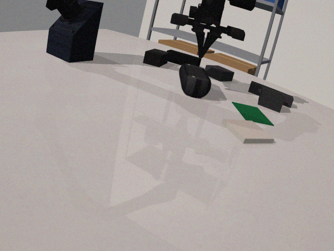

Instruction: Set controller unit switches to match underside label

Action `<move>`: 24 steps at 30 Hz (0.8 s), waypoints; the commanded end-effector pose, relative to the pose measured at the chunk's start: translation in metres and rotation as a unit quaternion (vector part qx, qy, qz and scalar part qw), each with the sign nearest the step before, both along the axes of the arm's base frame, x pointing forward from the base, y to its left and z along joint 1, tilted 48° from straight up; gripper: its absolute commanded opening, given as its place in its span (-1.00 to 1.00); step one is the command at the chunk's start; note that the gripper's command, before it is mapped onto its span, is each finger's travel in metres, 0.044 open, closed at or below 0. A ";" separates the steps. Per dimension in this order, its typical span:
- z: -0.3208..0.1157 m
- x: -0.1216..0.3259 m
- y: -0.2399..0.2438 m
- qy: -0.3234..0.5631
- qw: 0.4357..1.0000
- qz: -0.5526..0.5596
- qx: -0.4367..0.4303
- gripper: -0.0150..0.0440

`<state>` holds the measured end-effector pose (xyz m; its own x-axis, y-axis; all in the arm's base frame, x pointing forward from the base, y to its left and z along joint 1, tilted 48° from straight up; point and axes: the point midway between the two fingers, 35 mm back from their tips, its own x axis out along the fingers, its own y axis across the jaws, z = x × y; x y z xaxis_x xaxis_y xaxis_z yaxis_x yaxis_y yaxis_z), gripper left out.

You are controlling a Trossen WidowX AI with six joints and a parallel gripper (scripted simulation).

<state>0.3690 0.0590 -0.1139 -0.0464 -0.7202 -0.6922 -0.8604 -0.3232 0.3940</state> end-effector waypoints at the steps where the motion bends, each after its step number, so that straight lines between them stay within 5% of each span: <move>1: -0.003 0.001 0.007 0.005 1.000 -0.005 -0.006 -0.49; 24: -0.027 -0.001 -0.019 0.005 1.000 -0.005 -0.007 -0.49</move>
